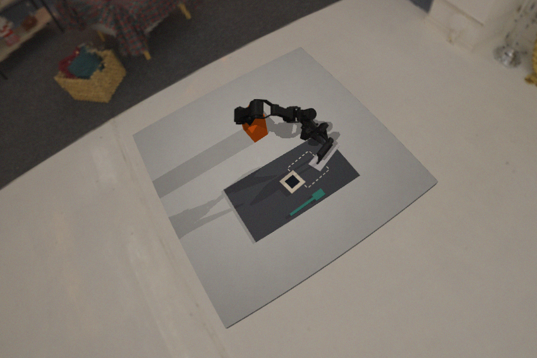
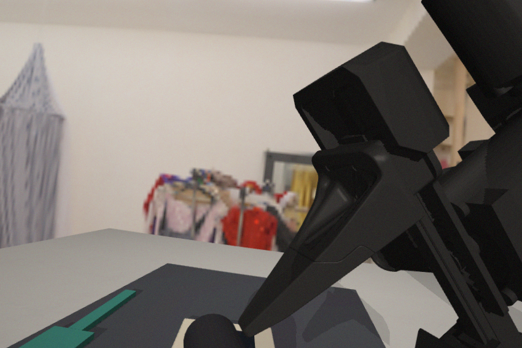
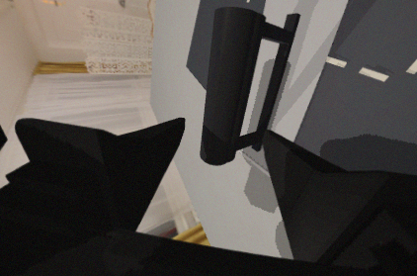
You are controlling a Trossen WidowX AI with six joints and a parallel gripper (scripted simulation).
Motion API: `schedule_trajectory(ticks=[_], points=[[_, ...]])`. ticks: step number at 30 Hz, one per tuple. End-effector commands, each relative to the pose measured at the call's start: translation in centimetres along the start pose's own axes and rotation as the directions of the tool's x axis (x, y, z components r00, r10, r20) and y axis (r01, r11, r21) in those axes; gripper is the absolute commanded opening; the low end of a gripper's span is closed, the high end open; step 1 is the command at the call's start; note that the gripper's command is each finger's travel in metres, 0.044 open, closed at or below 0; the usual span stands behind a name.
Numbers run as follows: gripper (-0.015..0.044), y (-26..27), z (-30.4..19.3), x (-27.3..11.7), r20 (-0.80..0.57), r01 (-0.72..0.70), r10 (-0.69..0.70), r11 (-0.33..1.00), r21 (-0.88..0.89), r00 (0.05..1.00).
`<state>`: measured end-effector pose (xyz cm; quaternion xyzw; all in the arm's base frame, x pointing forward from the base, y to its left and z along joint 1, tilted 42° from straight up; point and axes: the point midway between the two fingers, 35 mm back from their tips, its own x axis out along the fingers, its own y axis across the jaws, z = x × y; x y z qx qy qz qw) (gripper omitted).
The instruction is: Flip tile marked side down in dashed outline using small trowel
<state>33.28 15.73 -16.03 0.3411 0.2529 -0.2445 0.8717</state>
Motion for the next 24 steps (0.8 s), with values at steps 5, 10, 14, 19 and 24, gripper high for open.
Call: schedule_trajectory(ticks=[5, 10, 14, 19, 24], points=[[0.0300, 0.1, -0.1, 1.3, 0.002, 0.000, 0.000, 1.000, 0.005, 1.000], [0.0300, 0.1, -0.1, 2.1, 0.002, 0.000, 0.000, 1.000, 0.005, 1.000], [0.0300, 0.1, -0.1, 2.7, 0.002, 0.000, 0.000, 1.000, 0.005, 1.000], [0.0300, 0.2, -0.1, 3.6, 0.003, 0.000, 0.000, 1.000, 0.005, 1.000], [0.0300, 0.1, 0.0, 4.4, 0.004, -0.001, 0.001, 1.000, 0.004, 1.000]])
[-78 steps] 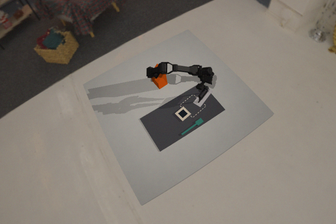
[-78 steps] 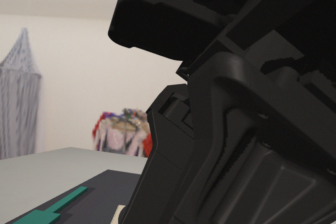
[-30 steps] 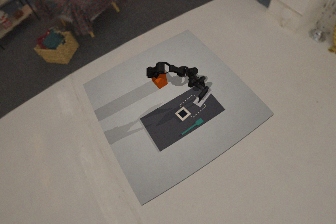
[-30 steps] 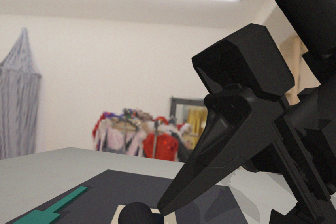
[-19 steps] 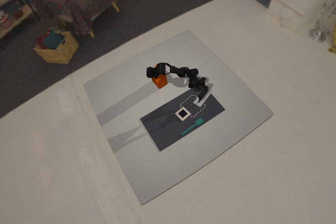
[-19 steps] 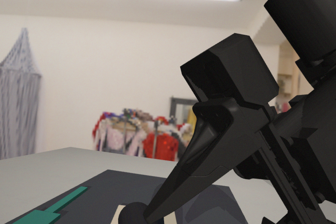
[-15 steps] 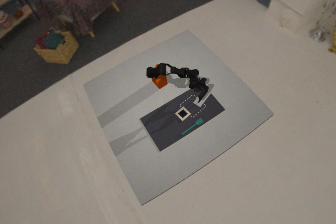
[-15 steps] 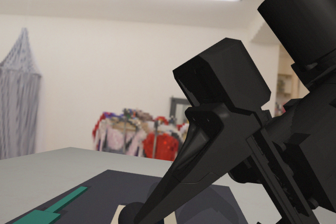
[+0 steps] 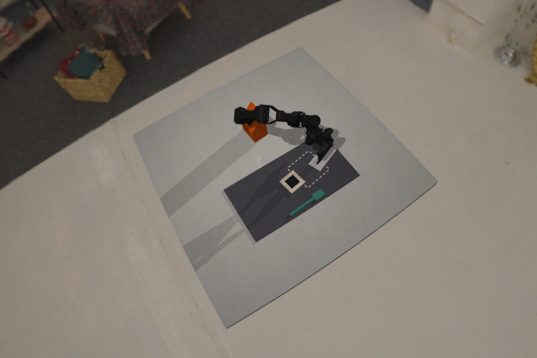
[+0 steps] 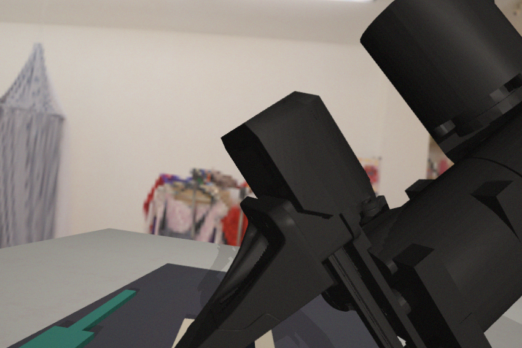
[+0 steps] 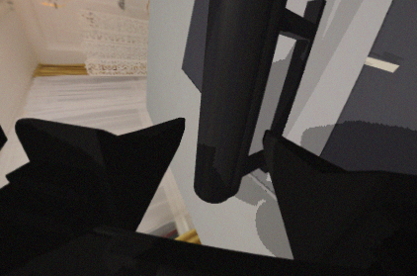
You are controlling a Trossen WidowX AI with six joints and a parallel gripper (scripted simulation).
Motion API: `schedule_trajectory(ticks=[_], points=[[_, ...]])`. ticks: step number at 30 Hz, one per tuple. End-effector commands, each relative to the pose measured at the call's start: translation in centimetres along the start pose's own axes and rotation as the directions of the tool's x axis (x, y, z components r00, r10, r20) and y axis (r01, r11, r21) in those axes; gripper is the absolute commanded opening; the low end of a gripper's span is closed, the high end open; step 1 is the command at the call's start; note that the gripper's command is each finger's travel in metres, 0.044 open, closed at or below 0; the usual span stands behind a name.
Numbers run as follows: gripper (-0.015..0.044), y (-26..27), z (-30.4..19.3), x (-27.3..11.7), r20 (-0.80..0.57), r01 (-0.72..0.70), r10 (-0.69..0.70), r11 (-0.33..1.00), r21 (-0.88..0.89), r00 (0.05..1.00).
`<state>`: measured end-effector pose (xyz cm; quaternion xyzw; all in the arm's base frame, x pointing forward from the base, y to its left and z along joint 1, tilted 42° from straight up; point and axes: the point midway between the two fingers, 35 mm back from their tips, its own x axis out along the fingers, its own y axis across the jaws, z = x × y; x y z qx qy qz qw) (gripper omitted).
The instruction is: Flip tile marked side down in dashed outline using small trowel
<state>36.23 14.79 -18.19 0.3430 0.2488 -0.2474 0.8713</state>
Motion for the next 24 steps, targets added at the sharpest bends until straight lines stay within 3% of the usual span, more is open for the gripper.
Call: schedule_trajectory(ticks=[1, 10, 16, 24], points=[[0.0300, 0.0, -0.1, 0.8, -0.004, -0.002, 0.002, 1.000, -0.003, 1.000], [0.0300, -0.1, -0.1, 2.0, -0.002, -0.004, 0.004, 1.000, -0.004, 1.000], [0.0142, -0.1, -0.1, 2.0, -0.002, -0.004, 0.004, 1.000, -0.004, 1.000], [0.0089, -0.1, -0.1, 2.0, -0.002, -0.004, 0.004, 1.000, -0.004, 1.000]])
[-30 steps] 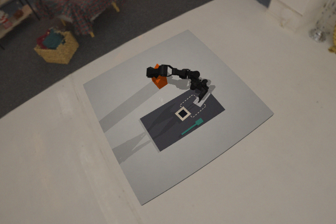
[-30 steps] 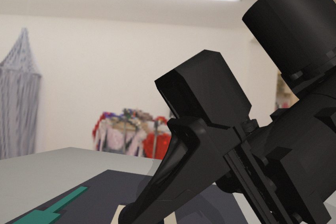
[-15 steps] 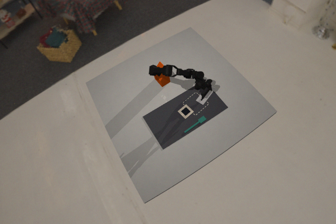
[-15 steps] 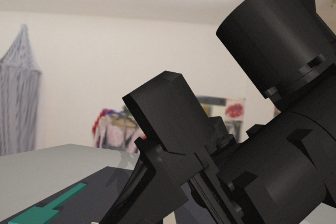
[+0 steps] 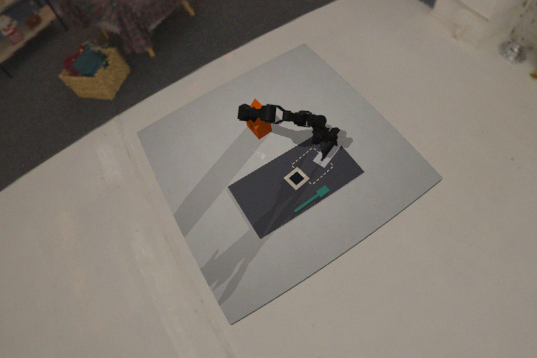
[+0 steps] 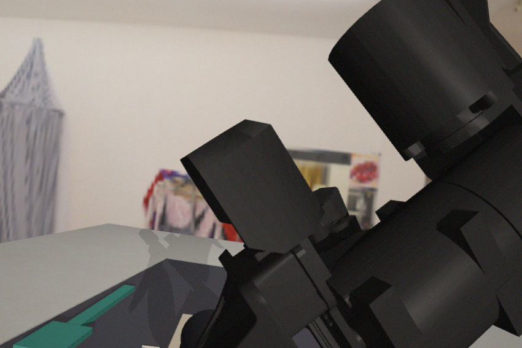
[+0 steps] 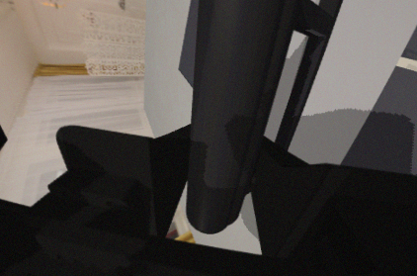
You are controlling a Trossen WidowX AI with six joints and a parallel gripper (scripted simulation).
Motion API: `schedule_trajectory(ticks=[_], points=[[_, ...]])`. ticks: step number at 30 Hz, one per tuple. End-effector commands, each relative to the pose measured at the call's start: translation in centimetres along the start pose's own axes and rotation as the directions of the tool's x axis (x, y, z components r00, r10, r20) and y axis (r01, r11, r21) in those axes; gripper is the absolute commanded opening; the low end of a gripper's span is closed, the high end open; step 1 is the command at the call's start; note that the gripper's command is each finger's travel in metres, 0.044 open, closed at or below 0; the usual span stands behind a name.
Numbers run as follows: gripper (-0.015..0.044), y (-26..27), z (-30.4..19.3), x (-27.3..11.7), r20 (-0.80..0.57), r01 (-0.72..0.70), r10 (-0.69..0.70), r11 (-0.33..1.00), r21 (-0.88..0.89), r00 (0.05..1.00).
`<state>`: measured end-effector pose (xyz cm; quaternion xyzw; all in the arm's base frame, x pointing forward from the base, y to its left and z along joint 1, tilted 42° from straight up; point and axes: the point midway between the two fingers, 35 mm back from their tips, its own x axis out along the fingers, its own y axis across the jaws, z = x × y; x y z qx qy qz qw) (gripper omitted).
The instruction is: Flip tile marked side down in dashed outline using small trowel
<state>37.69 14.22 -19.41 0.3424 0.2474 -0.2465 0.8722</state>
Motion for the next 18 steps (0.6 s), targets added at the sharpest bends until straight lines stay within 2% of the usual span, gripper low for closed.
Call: schedule_trajectory(ticks=[1, 13, 18], points=[[0.0082, 0.0, -0.1, 0.0, -0.005, -0.001, 0.001, 1.000, -0.002, 1.000], [0.0003, 0.0, -0.1, 0.0, -0.005, -0.001, 0.001, 1.000, -0.002, 1.000], [0.0000, 1.3, -0.1, -0.9, -0.005, 0.000, 0.000, 1.000, -0.001, 1.000]])
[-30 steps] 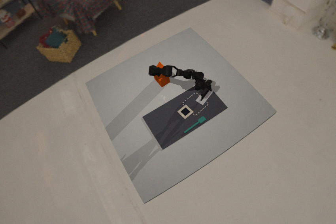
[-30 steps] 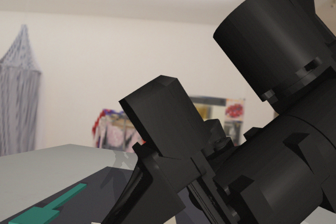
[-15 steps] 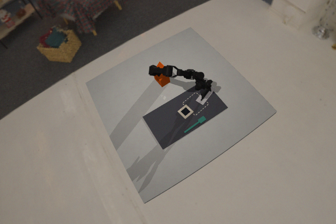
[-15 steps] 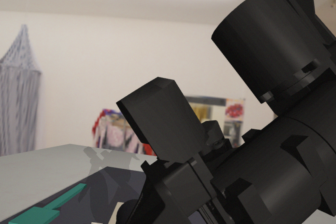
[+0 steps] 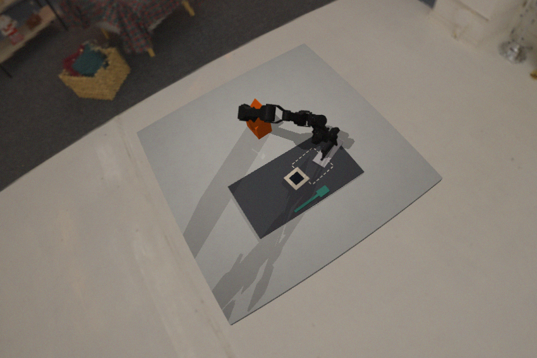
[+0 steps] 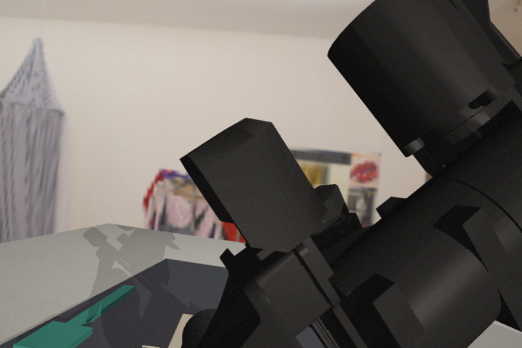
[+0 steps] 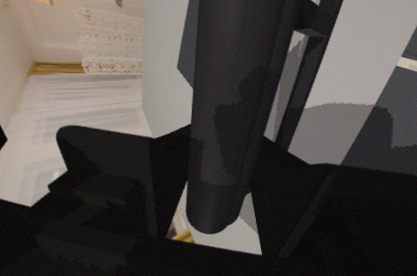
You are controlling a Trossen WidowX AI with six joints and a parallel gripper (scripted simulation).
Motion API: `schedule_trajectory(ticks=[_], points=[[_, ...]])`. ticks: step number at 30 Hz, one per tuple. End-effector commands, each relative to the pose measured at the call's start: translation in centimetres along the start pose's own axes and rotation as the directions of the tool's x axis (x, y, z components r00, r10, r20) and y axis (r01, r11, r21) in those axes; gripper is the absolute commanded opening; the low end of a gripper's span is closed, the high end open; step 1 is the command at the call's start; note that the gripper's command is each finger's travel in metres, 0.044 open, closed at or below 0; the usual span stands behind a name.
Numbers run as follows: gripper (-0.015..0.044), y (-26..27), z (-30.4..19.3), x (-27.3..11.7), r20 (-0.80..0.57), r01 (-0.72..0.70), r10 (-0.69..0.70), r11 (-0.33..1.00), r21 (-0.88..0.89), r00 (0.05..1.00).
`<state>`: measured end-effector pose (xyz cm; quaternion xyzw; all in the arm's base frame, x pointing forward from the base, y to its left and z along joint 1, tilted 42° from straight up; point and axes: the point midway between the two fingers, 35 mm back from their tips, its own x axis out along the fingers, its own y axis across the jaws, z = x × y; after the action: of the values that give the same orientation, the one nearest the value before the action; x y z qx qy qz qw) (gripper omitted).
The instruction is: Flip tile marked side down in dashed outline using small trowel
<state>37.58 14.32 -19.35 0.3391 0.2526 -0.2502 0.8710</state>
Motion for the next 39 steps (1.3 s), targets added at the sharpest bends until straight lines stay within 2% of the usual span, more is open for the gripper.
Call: schedule_trajectory(ticks=[1, 10, 25, 31, 39], points=[[0.0000, 1.7, -0.1, -1.1, 0.001, -0.012, 0.012, 1.000, 0.005, 1.000], [0.0000, 4.6, 0.0, -3.7, 0.003, -0.013, 0.013, 1.000, 0.008, 1.000], [0.0000, 4.6, 0.1, -3.8, 0.004, -0.013, 0.013, 1.000, 0.010, 1.000], [0.0000, 5.4, 3.6, -3.4, 0.046, -0.007, 0.004, 0.997, 0.081, 0.999], [0.0000, 6.0, 8.0, -2.9, 0.050, 0.012, -0.016, 0.997, 0.081, 0.999]])
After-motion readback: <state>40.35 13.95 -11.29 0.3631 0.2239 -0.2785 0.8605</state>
